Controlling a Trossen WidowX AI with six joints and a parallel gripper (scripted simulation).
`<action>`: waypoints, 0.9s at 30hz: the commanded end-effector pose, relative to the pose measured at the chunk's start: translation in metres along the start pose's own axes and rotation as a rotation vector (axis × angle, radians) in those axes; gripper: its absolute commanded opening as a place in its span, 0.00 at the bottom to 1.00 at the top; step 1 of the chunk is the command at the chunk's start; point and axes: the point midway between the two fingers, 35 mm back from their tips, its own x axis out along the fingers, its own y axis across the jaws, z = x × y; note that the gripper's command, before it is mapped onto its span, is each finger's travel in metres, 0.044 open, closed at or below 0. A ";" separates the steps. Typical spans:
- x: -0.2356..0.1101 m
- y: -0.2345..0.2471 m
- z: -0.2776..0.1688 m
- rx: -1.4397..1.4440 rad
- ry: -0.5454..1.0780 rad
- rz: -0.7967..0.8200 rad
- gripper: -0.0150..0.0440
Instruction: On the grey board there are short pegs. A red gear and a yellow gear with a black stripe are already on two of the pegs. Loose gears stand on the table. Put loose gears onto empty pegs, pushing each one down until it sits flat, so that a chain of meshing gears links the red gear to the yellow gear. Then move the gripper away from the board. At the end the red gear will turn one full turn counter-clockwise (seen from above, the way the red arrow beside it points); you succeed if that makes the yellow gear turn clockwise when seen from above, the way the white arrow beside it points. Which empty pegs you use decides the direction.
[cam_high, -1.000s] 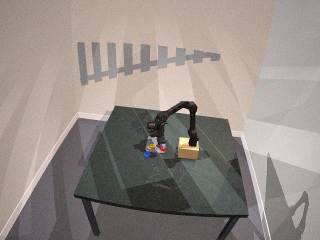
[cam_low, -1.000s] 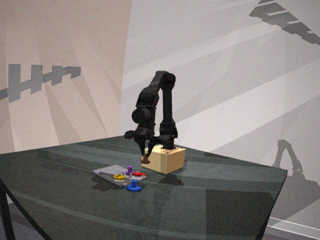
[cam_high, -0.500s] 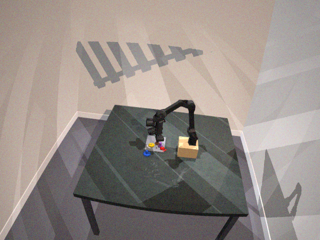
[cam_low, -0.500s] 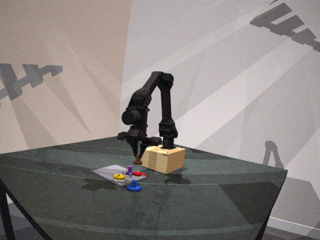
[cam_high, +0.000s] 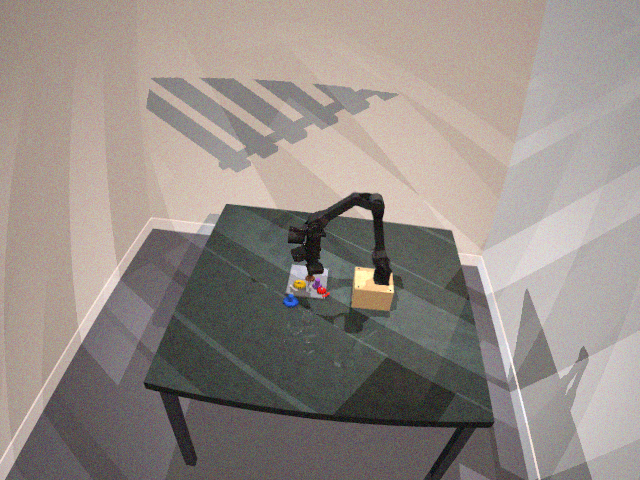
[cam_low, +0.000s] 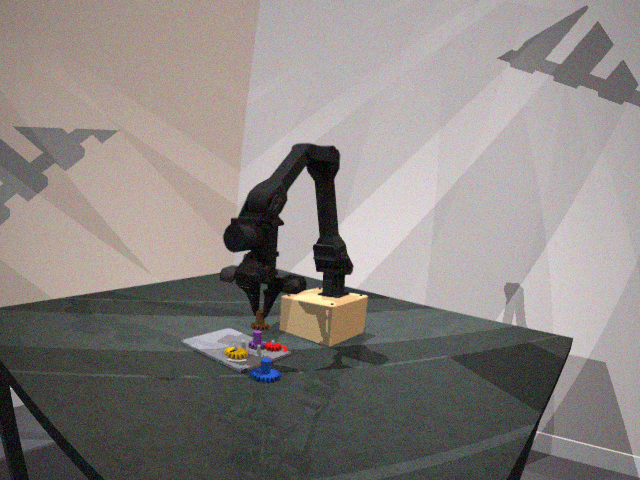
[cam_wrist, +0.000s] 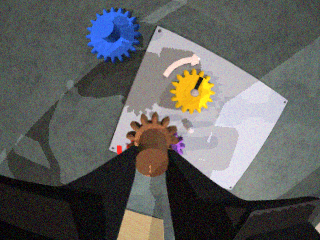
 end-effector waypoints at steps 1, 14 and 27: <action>0.003 -0.008 -0.001 -0.003 0.001 -0.007 0.25; 0.012 -0.036 -0.006 -0.008 0.002 -0.013 0.25; 0.014 -0.046 -0.009 -0.006 0.002 -0.015 0.25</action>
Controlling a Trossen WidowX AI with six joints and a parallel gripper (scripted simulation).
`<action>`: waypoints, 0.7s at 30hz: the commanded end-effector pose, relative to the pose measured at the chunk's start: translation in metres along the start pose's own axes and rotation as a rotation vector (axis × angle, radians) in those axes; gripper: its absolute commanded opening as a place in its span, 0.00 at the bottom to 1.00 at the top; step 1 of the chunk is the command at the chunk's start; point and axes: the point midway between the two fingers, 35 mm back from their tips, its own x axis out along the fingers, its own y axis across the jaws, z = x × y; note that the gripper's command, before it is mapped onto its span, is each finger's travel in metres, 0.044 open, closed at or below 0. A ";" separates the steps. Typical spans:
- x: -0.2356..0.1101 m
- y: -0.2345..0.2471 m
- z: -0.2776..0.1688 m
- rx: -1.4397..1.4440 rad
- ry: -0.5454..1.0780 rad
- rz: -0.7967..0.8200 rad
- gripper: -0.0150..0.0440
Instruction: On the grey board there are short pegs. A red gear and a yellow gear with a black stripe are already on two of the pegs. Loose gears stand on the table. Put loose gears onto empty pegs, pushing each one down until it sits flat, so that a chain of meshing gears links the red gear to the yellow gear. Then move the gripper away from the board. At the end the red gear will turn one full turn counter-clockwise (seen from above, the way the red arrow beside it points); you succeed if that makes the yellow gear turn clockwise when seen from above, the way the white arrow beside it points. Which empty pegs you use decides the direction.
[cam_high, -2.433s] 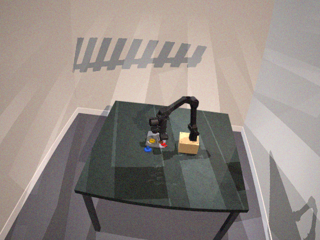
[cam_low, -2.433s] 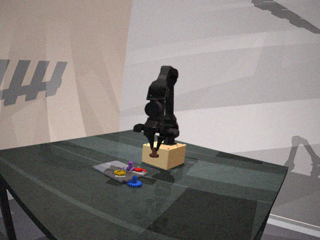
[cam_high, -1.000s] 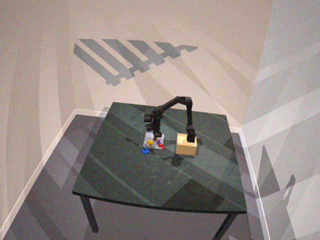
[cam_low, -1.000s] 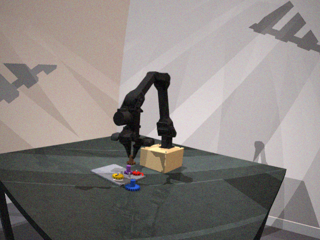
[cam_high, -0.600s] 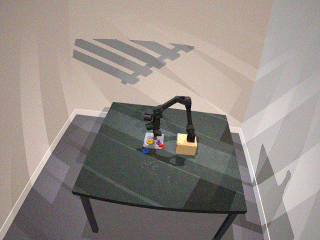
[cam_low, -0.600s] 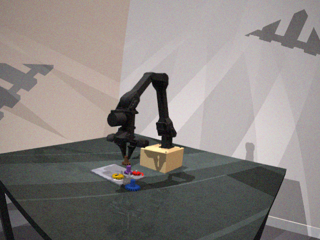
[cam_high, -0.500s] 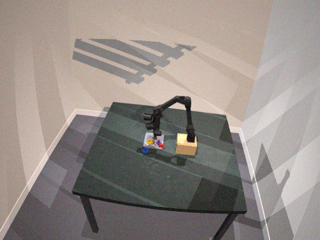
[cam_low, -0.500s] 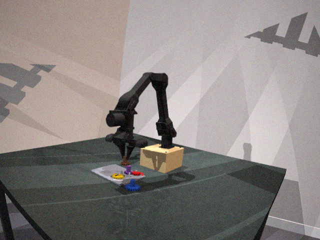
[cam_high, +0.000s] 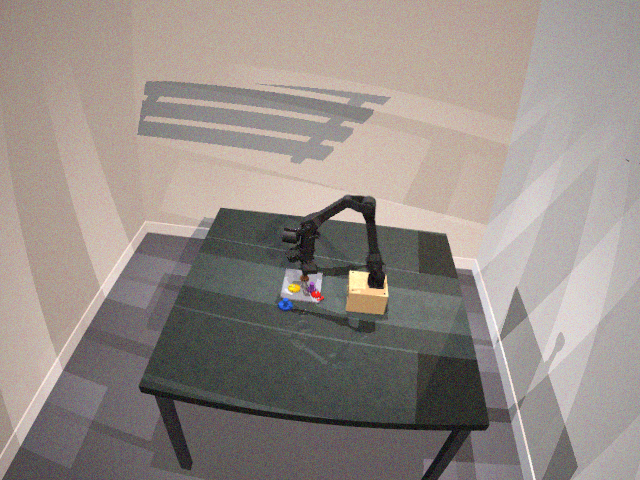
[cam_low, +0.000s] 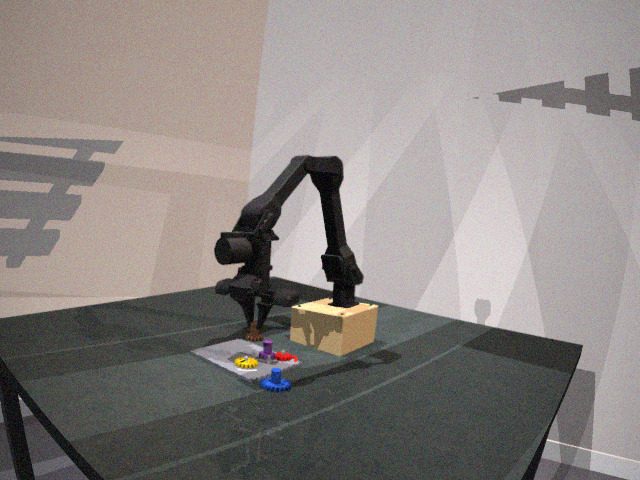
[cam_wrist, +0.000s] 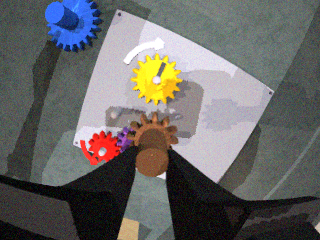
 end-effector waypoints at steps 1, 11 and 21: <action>0.000 -0.001 0.000 0.008 0.000 -0.005 0.25; 0.000 -0.001 0.000 0.239 0.000 -0.005 0.25; 0.000 -0.001 0.000 0.502 -0.001 -0.005 0.25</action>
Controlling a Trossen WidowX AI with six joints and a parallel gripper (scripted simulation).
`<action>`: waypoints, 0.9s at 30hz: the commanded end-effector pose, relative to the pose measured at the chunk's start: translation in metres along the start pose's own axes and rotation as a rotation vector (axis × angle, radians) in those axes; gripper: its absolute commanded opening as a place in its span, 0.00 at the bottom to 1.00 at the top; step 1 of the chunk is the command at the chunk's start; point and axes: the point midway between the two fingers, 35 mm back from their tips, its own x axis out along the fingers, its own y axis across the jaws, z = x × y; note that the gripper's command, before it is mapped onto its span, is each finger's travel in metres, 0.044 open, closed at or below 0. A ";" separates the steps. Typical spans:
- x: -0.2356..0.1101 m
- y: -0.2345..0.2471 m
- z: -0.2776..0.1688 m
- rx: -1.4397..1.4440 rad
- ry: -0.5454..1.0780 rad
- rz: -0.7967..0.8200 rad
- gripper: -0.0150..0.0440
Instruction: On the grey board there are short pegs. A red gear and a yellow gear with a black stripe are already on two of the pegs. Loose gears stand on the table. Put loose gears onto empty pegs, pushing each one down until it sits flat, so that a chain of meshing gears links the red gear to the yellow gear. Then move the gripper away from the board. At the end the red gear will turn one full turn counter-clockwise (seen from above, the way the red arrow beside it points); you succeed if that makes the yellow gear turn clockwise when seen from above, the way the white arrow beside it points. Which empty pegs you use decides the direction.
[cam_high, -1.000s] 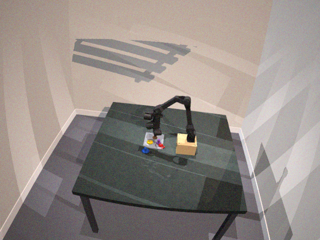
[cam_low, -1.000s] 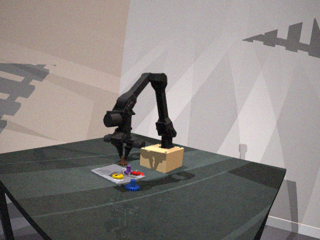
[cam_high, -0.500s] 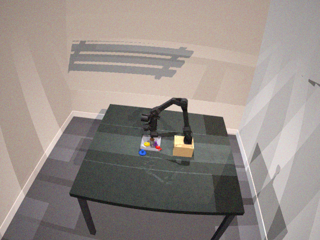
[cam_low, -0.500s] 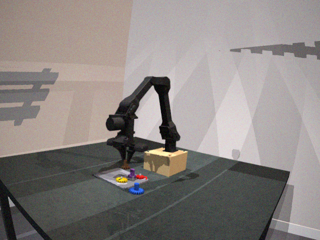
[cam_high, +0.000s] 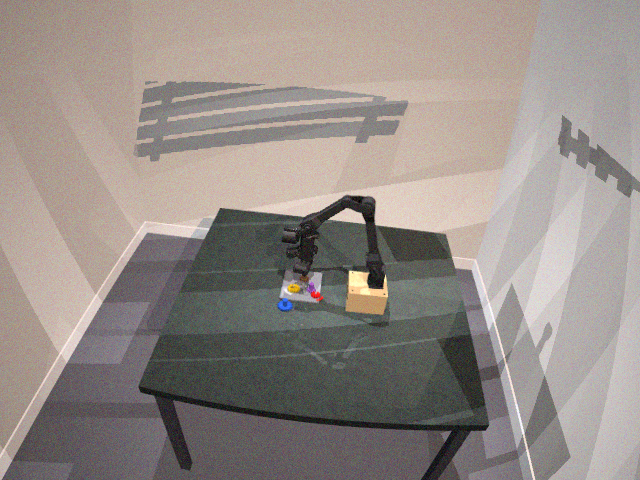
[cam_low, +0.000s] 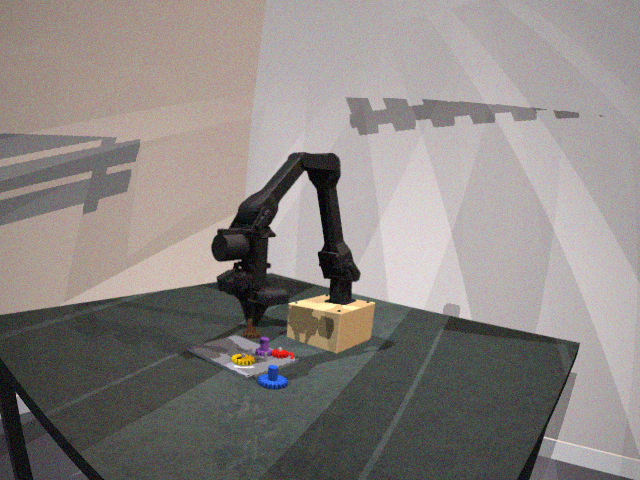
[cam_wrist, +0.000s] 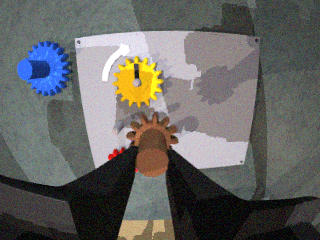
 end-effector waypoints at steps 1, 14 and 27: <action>0.000 -0.001 0.000 0.067 -0.002 -0.005 0.25; 0.005 0.000 0.000 -0.015 -0.001 -0.005 0.25; 0.024 -0.001 0.000 -0.134 -0.001 -0.005 0.25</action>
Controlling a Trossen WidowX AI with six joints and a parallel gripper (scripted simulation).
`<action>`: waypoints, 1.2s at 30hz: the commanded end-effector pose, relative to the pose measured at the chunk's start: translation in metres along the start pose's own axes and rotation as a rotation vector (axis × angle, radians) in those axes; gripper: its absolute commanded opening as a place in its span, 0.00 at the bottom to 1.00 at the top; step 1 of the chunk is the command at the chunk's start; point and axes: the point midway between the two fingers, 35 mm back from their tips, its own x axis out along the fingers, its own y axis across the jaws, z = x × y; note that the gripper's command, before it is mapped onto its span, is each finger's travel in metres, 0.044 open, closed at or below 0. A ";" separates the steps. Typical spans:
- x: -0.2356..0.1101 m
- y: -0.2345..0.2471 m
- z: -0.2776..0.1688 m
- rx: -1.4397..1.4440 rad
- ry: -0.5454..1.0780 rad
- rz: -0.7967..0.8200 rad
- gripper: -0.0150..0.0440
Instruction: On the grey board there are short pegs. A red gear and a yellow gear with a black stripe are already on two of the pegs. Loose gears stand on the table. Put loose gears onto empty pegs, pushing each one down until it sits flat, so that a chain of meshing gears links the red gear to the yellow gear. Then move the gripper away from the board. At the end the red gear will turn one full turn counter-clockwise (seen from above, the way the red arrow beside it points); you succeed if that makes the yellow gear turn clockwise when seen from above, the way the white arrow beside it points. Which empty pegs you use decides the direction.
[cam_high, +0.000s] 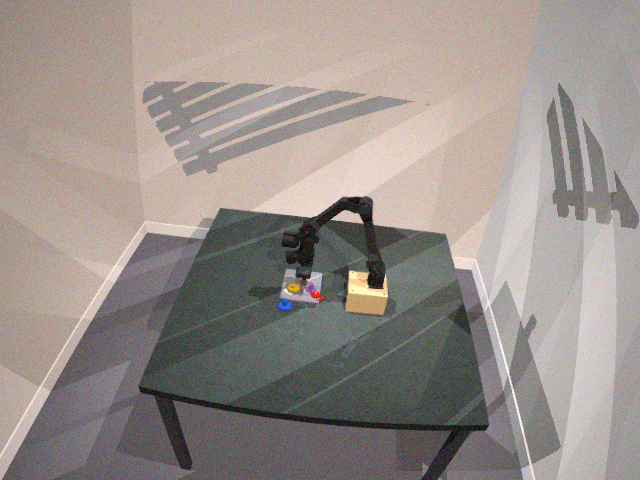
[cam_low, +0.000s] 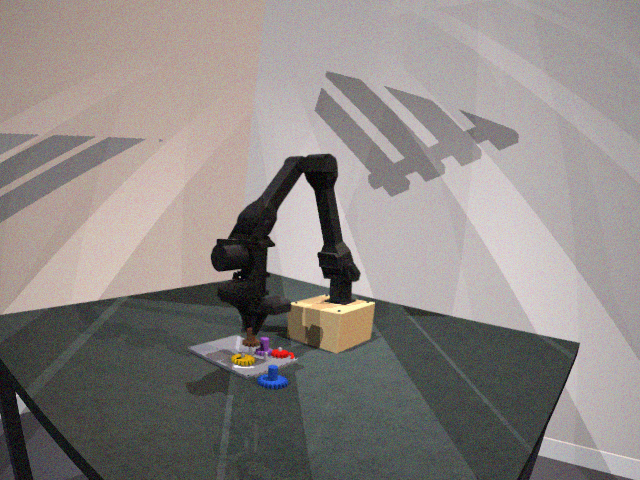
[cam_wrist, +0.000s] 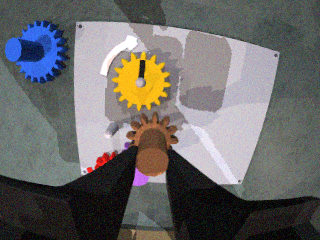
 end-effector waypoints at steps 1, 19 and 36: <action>0.004 -0.001 0.000 0.014 0.000 -0.005 0.25; 0.022 -0.001 0.000 0.450 -0.001 -0.005 0.25; 0.026 0.000 0.000 0.128 -0.001 -0.005 0.25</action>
